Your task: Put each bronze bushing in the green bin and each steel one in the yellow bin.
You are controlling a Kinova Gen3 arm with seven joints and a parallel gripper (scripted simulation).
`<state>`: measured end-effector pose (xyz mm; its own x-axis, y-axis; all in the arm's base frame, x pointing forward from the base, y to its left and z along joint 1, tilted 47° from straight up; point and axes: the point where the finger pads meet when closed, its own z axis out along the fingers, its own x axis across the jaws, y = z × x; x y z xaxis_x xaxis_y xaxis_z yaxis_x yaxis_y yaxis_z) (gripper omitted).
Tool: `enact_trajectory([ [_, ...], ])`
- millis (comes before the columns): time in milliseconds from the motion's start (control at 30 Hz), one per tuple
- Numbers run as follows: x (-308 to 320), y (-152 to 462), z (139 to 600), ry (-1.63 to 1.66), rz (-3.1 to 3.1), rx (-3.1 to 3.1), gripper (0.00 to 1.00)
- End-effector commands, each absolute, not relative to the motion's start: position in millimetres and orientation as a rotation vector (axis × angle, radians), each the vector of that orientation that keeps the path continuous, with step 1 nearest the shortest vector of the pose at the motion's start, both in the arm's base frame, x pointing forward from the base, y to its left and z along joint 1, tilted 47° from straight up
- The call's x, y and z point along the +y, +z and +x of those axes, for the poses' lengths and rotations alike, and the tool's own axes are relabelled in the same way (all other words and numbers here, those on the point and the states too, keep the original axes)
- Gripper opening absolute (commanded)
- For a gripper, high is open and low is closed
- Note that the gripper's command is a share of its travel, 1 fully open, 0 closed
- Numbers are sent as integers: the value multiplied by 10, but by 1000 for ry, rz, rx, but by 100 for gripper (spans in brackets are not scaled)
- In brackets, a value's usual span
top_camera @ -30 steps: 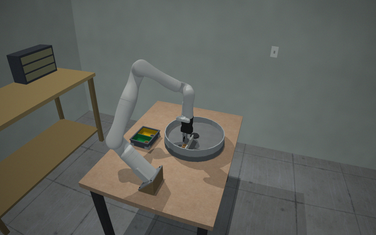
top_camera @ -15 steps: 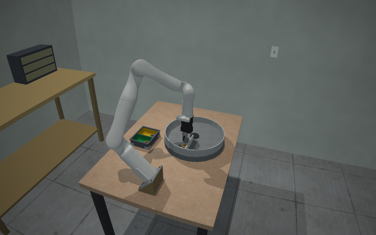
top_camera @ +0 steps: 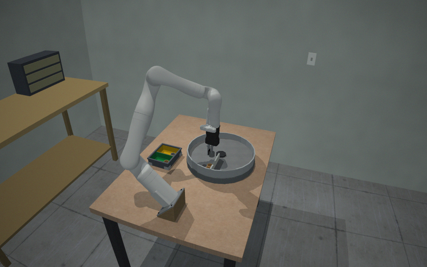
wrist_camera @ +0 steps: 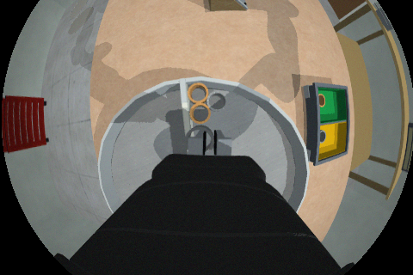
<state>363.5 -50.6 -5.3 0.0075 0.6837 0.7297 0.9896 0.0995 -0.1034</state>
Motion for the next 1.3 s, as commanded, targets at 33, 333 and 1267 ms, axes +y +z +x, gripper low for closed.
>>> enact_trajectory([
  [33, -559, -12, 3658, -613, -1652, -1743, 0],
  [333, -680, 101, 3681, -613, -1652, -1743, 0],
  [1267, 432, 1266, 3754, -299, -2065, -1092, 0],
])
